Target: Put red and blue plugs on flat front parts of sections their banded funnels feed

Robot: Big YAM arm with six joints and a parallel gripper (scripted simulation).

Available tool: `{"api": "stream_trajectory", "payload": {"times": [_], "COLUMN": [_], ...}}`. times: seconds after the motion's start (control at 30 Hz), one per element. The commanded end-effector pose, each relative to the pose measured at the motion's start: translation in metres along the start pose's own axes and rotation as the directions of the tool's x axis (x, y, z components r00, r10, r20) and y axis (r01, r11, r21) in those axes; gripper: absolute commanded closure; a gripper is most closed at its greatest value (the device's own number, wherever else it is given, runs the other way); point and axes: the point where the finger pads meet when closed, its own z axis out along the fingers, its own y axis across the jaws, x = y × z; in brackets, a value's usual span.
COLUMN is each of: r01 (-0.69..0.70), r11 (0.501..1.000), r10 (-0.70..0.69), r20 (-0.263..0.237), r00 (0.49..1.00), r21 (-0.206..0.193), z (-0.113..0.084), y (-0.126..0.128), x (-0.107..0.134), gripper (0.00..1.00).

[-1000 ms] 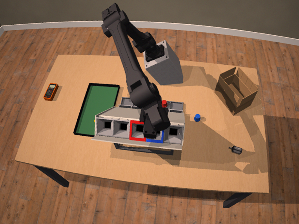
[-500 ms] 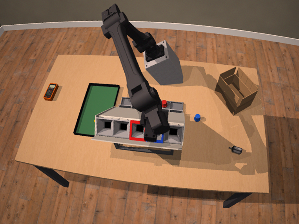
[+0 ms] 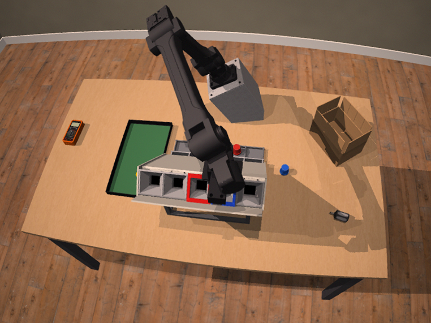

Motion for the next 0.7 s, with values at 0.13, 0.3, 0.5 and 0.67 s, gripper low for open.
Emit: {"api": "stream_trajectory", "payload": {"times": [0.13, 0.3, 0.5, 0.67], "r01": [0.003, 0.003, 0.006, -0.003], "r11": [1.000, 1.000, 1.000, 1.000], "r10": [-0.003, -0.003, -0.006, 0.004], "r20": [0.031, 0.031, 0.024, 0.035], "r00": [1.000, 1.000, 1.000, 0.999], "r21": [-0.011, -0.011, -0.008, -0.013], "z": [-0.0099, -0.0099, -0.0056, -0.0098], "y": [0.0008, 0.0008, 0.0003, -0.0048], "x": [-0.0070, -0.0070, -0.0023, -0.0016], "gripper": [1.00, 1.00, 1.00, 1.00]}}
